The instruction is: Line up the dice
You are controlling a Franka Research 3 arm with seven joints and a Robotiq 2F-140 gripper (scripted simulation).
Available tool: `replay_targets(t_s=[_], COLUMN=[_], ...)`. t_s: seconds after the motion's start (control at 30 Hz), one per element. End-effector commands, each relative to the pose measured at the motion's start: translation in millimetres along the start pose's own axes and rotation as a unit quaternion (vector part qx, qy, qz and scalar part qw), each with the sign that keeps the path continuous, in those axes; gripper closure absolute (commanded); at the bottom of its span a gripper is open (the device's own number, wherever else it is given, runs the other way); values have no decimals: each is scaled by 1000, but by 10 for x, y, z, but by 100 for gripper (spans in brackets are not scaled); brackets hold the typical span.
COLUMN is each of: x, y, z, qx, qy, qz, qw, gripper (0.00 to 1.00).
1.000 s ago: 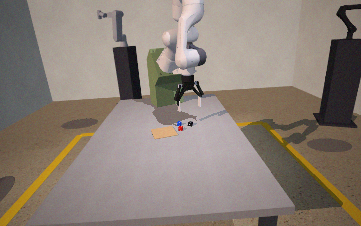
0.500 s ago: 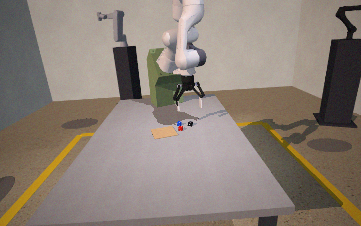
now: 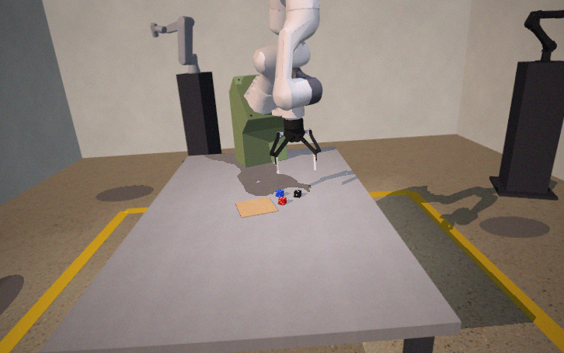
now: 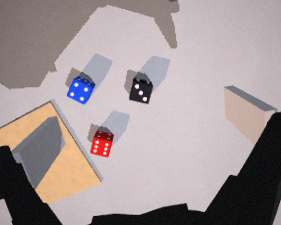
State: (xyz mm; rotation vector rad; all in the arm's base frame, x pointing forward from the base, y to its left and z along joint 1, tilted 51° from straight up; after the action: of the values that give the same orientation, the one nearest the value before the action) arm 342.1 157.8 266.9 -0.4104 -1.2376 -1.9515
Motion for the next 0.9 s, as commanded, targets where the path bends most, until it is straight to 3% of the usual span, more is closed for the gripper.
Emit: replay_targets(t_s=[0.0,0.53,0.7,0.73,0.87], x=[-15,-47,-49,-49,-49], y=[-1,-8,-9,-9,-9], z=[30,26,26,26,26], qx=[-86,-204,-209,-209,-209], qy=[-7,-6,-6,-6,-6], qz=[-7,-7,-7,-7,-7], qw=[996,979,978,978,978], gripper=[0,0,0,75,75])
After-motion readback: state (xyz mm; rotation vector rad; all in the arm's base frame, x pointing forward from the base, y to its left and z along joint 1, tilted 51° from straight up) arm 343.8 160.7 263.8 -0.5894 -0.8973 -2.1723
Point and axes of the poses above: the point where the finger pads meet when closed, its own x axis back along the fingers, its own z axis across the jaws, y = z × x, the point moved 9 cm from there along x, back along the fingers, and after that the axes turned 12 degrees about -x, right-handed, at the moved point
